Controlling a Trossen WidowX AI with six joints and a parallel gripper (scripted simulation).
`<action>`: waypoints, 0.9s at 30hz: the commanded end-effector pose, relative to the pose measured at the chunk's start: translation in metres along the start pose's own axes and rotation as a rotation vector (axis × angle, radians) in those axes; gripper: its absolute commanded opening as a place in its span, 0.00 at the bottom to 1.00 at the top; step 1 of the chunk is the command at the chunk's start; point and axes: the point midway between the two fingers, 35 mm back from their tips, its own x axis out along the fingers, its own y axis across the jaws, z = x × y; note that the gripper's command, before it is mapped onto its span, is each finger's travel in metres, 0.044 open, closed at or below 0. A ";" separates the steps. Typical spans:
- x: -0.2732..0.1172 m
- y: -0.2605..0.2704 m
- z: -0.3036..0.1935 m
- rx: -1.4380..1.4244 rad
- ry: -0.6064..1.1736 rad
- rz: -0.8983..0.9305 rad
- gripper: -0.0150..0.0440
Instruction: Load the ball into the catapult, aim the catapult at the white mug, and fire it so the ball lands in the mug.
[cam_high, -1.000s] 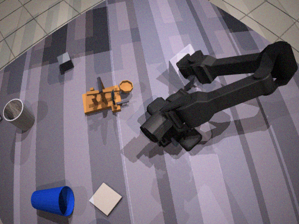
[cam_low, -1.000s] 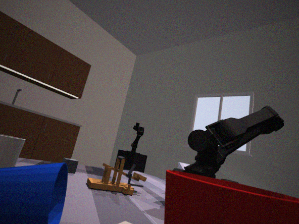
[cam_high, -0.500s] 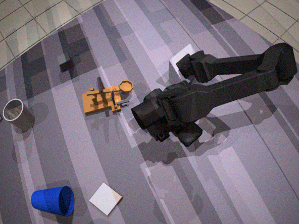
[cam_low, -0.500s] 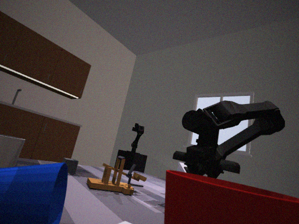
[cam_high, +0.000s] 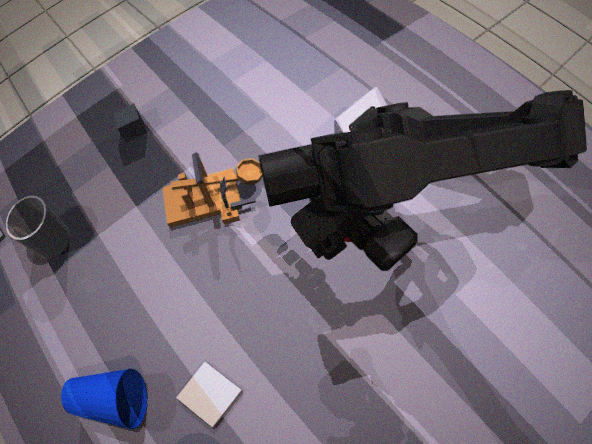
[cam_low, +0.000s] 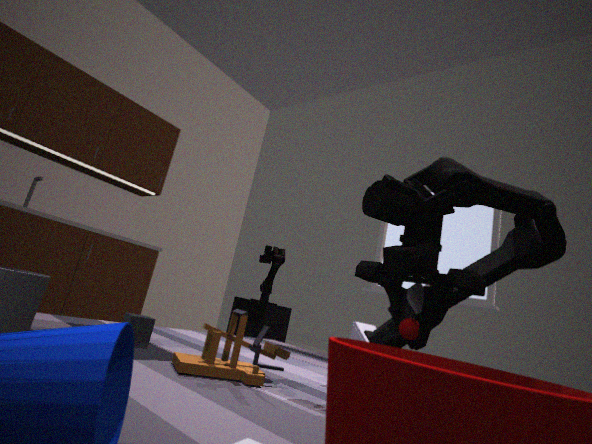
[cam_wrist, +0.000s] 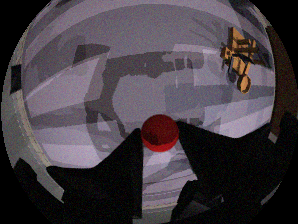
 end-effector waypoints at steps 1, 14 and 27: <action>-0.006 0.000 -0.002 -0.003 0.004 0.001 0.25; -0.010 -0.039 0.020 0.100 0.062 -0.009 0.25; -0.009 -0.087 0.034 0.203 0.127 -0.007 0.25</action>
